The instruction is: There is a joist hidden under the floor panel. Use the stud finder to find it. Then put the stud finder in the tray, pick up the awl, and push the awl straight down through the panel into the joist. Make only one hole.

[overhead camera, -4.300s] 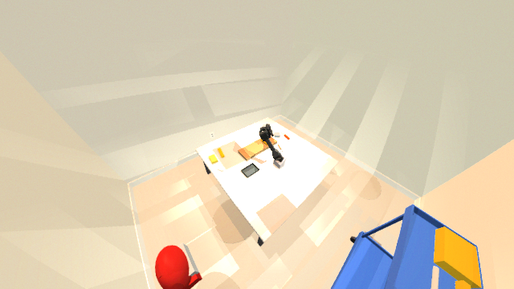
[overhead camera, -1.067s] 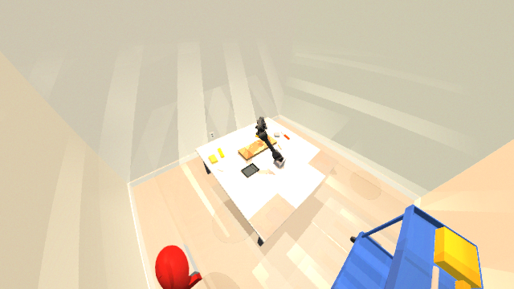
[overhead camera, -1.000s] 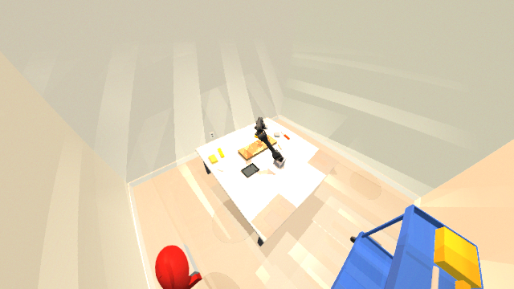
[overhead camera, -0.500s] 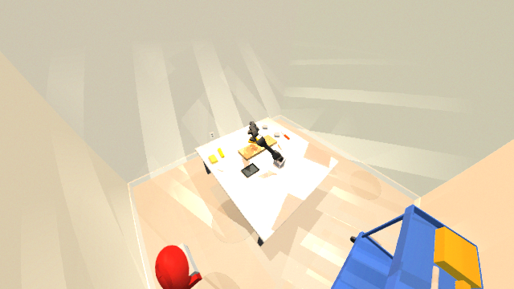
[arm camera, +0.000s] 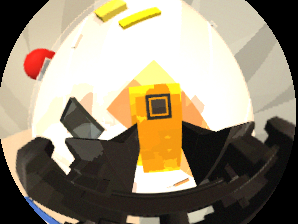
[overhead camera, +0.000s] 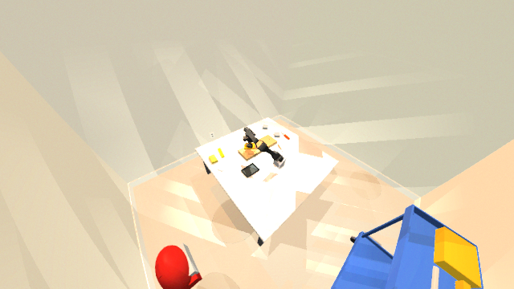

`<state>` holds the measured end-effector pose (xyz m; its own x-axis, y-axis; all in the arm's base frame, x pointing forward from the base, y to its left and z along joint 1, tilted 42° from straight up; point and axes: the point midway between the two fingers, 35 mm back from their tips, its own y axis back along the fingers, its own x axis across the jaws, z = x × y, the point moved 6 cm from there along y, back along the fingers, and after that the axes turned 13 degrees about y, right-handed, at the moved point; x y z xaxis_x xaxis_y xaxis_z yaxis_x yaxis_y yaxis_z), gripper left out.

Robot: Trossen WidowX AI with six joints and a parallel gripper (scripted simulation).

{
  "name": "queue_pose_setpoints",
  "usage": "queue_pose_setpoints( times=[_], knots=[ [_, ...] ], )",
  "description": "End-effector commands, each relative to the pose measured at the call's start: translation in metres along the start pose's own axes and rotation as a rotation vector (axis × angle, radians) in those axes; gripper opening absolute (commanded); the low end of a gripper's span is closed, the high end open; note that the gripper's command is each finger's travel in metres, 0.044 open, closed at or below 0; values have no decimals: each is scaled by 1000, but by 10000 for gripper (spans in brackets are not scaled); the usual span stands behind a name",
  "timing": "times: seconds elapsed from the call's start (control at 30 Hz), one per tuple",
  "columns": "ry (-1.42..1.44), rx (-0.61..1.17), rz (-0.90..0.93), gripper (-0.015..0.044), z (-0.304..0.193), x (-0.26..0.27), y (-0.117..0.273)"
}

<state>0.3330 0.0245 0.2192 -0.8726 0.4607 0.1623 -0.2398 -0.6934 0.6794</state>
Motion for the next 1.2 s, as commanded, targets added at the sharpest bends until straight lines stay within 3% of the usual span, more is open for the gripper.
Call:
queue_pose_setpoints(
  times=[0.0,0.57,1.17],
  knots=[
    [66,-17,6,0,12,20,1],
    [338,-84,84,0,42,119,1],
    [612,-190,187,0,35,215,12]
  ],
)
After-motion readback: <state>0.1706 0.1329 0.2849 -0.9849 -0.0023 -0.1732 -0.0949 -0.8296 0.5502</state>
